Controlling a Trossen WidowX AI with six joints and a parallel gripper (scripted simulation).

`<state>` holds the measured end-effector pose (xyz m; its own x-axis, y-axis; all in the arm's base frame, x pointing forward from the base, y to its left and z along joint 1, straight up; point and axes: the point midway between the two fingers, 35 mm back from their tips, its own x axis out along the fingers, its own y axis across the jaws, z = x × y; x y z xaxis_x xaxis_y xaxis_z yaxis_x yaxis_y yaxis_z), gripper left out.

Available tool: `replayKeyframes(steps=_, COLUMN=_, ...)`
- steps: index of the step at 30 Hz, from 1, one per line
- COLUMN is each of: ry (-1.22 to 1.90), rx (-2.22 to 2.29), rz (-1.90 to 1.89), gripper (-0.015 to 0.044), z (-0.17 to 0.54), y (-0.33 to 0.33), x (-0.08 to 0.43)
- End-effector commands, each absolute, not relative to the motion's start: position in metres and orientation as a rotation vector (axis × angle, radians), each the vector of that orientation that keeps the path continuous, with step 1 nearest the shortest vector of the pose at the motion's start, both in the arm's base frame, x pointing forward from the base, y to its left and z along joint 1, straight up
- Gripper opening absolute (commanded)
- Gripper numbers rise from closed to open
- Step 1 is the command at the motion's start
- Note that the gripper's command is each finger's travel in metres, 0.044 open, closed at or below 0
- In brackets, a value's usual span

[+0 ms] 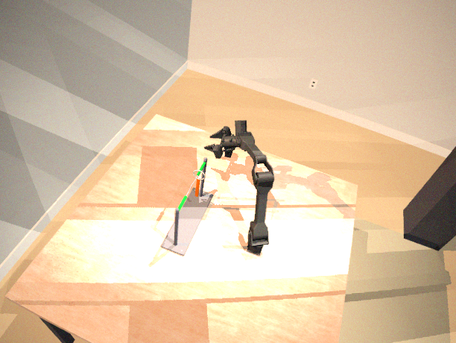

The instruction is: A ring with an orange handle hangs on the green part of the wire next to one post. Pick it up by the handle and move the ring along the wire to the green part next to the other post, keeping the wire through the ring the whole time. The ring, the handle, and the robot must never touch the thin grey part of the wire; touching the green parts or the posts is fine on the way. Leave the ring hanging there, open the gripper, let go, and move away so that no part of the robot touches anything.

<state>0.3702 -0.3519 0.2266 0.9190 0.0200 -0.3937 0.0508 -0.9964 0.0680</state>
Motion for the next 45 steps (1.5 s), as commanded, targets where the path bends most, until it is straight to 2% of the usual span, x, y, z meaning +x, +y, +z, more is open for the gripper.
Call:
replayKeyframes(steps=1, ry=0.058, rx=2.994, rz=-0.612, gripper=0.0374, z=0.226, y=-0.351, x=0.37)
replayKeyframes(steps=9, ry=0.141, rx=2.649, rz=-0.51, gripper=0.0164, z=0.217, y=-0.324, x=0.356)
replayKeyframes(steps=45, ry=0.259, rx=0.908, rz=-0.12, gripper=0.016, z=0.123, y=-0.163, x=0.262)
